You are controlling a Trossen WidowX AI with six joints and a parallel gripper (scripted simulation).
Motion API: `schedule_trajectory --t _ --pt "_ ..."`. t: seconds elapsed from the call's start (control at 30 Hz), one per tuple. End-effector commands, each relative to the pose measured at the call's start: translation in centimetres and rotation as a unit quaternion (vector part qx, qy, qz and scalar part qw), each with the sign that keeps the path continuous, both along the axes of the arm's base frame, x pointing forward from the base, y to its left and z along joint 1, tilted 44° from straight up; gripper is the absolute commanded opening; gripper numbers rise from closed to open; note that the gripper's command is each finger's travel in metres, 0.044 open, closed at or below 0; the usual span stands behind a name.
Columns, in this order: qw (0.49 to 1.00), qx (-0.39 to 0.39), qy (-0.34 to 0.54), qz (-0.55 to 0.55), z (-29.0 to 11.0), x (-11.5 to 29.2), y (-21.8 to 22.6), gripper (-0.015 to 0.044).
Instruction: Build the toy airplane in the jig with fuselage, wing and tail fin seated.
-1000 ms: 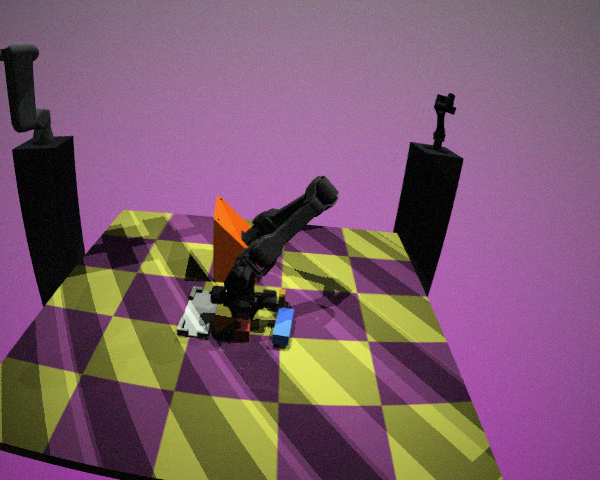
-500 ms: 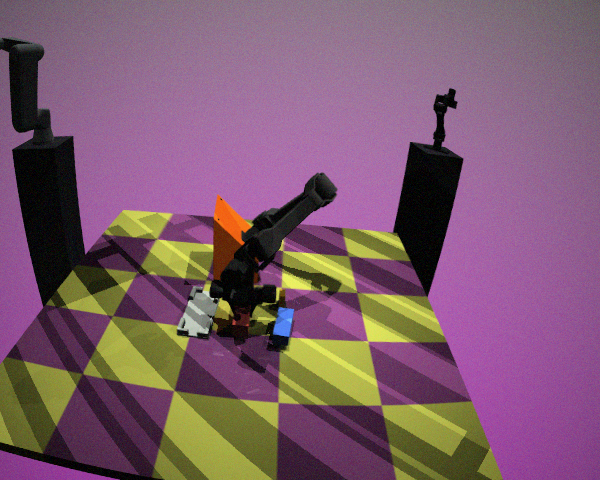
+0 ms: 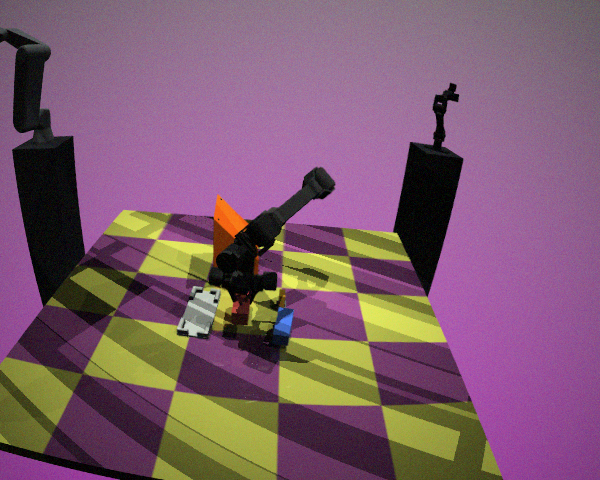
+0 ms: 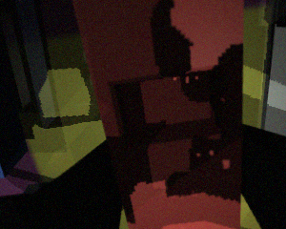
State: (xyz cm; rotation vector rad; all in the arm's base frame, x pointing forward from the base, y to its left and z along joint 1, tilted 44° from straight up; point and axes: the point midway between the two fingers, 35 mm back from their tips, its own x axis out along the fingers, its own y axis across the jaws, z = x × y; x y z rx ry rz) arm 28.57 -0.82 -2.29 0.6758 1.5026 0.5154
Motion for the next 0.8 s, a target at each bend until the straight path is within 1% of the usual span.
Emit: schedule_trajectory --t 0.0,0.53,0.63,0.77 --pt "1.000 -0.004 -0.006 0.001 1.1 0.2 -1.1 0.0000" --pt "1.000 0.000 -0.006 0.002 4.9 -0.6 -4.2 0.0000" --pt "1.000 0.000 -0.006 0.002 4.8 -0.6 -4.2 0.0000" --pt "1.000 -0.001 -0.004 -0.001 3.9 -0.6 -4.7 0.0000"
